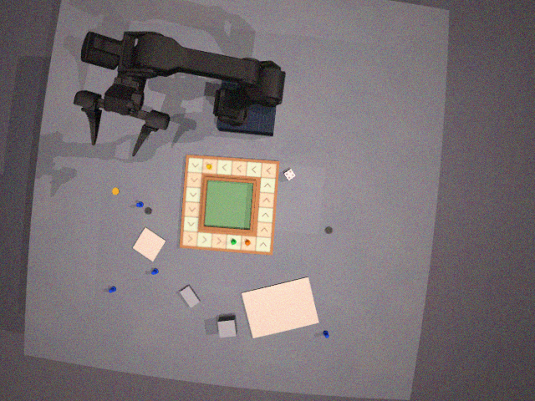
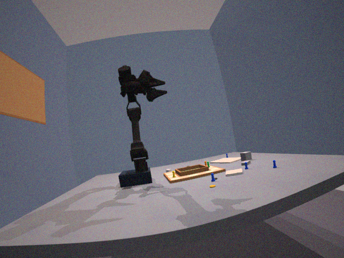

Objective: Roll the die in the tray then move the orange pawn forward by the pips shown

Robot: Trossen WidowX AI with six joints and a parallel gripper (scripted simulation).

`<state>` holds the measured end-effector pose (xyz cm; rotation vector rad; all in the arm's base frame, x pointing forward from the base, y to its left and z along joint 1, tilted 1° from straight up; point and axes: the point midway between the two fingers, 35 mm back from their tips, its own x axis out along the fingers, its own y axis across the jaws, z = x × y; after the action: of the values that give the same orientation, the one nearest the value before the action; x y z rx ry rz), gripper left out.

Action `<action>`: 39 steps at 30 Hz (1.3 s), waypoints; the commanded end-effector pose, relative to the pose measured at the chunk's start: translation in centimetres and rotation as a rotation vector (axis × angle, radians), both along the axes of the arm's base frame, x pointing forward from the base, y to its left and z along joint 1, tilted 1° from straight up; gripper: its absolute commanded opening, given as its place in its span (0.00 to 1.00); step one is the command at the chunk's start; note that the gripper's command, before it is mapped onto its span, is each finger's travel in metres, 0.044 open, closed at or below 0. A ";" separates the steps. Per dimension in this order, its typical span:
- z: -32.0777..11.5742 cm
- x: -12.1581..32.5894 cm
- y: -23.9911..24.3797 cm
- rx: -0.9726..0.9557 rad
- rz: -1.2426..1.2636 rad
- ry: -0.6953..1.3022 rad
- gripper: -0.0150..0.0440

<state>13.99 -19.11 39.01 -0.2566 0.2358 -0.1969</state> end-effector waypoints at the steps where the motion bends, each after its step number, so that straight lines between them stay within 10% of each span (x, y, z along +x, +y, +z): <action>1: -0.1 0.1 0.0 -0.006 0.001 0.005 0.89; 5: -1.9 2.2 0.2 0.015 0.054 0.067 0.72; 23: -15.9 14.3 13.0 0.463 0.428 0.584 0.72; 39: -27.9 11.4 29.4 0.289 0.541 1.173 0.72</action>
<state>26.67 8.37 12.80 -0.0503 1.2579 0.5513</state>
